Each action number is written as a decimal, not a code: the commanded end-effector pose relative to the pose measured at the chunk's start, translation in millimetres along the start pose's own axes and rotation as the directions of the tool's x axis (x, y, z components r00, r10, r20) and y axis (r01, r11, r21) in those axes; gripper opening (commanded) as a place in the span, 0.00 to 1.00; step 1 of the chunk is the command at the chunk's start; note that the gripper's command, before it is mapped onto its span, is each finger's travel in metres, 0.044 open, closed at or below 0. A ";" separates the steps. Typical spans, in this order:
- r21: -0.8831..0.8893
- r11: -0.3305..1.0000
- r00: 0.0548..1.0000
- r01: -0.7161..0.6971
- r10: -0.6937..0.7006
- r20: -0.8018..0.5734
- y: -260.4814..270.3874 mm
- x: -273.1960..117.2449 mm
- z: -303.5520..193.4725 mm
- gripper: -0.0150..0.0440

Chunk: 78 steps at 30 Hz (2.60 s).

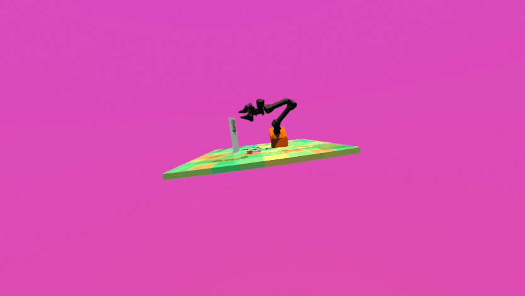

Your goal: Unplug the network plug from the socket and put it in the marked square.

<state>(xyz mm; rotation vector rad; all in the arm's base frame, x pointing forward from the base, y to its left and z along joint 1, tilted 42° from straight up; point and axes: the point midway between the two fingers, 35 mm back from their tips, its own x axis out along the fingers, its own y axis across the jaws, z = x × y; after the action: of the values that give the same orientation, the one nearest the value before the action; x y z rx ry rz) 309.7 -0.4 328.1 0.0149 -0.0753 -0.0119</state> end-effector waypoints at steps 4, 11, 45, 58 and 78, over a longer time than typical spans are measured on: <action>-0.084 0.995 0.997 0.055 -0.059 -0.042 -12.3 1.3 -21.2 0.75; -0.327 0.931 0.962 0.162 -0.222 -0.157 -47.0 -4.2 -79.9 0.52; -0.757 0.647 0.769 0.092 -0.529 -0.358 -121.7 -27.7 -193.7 0.52; -0.758 0.646 0.770 0.093 -0.529 -0.357 -133.3 -1.7 -203.1 0.52; -0.758 0.646 0.770 0.093 -0.529 -0.356 -141.3 19.0 -205.5 0.52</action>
<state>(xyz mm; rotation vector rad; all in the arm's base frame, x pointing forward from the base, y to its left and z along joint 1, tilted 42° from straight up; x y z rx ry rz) 337.8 -137.7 122.0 -0.7588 0.5422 -0.4169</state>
